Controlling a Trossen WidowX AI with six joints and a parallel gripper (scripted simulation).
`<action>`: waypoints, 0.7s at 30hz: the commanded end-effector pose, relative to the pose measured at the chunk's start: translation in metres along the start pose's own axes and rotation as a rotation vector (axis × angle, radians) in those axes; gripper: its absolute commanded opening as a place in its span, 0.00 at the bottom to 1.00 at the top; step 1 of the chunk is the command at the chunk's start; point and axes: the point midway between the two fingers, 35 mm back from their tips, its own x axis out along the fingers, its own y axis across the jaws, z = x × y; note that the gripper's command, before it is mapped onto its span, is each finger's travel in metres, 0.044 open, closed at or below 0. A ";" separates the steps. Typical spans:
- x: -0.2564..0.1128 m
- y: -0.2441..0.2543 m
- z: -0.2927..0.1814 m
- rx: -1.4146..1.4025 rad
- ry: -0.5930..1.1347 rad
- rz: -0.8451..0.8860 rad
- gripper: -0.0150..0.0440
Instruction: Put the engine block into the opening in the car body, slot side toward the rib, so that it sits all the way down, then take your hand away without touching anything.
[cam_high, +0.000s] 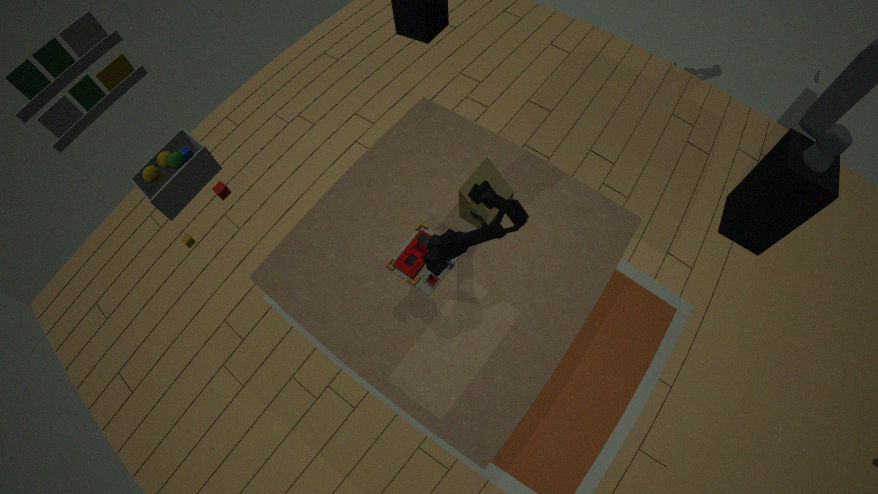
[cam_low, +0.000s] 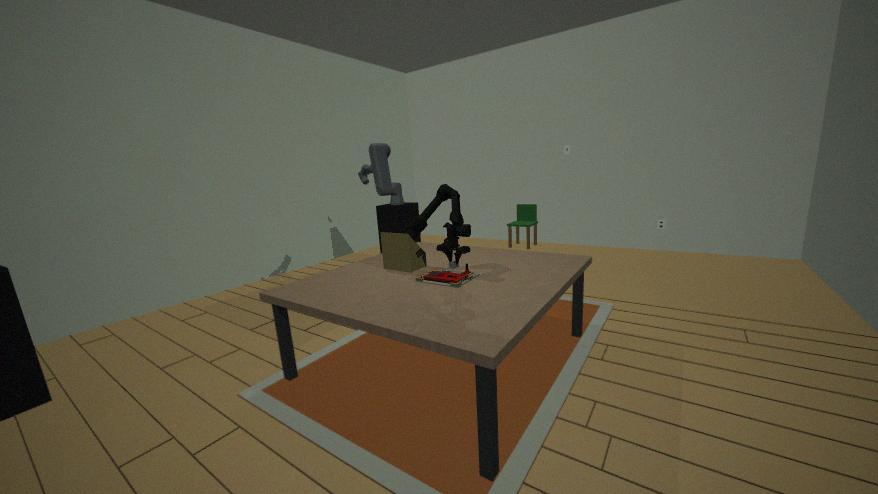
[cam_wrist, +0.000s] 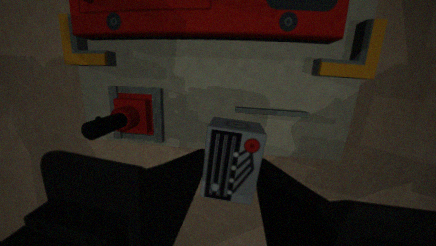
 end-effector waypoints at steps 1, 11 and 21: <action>-0.010 0.002 0.000 -0.008 -0.005 0.004 0.25; -0.039 0.004 0.001 -0.011 -0.008 0.005 0.25; -0.070 0.002 0.000 -0.010 -0.005 0.005 0.25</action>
